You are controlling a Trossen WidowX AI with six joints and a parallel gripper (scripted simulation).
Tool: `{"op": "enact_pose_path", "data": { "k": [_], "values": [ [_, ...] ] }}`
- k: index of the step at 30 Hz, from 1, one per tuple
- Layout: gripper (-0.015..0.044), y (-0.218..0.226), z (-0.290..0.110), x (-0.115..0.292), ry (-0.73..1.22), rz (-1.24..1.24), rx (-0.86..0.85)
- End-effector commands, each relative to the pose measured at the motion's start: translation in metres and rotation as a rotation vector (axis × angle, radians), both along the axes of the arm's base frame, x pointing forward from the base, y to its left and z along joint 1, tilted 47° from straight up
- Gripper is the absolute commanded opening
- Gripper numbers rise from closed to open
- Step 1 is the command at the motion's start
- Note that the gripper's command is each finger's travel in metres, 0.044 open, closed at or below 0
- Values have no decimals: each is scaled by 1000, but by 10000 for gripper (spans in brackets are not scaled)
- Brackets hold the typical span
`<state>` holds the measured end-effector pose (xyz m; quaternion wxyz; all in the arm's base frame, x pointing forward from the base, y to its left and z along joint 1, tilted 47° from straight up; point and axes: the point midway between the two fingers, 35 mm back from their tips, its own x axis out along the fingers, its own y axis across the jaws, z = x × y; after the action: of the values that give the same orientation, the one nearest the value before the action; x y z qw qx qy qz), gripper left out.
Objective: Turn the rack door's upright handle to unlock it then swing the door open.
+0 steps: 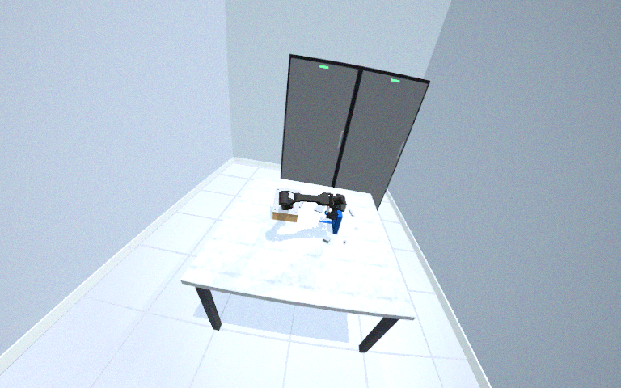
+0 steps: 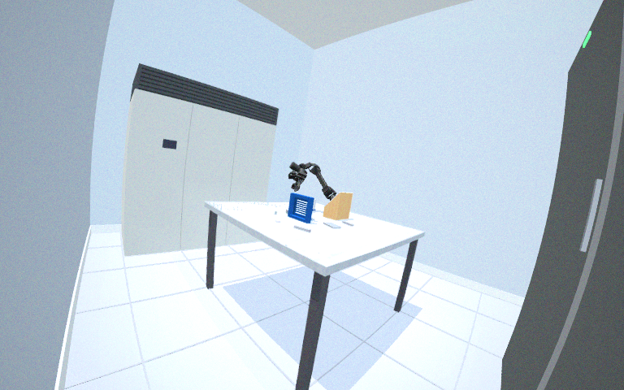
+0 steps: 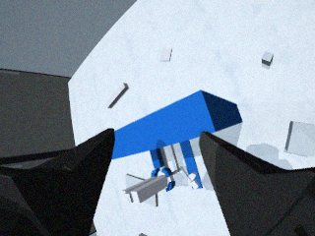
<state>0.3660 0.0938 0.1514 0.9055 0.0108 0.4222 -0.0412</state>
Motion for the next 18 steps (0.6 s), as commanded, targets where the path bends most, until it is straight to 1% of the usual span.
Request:
{"op": "enact_pose_path", "data": {
  "k": [1, 18],
  "values": [
    [297, 9, -10, -1, 59, -12, -31],
    [297, 38, -64, -22, 346, -52, -279]
  ]
}}
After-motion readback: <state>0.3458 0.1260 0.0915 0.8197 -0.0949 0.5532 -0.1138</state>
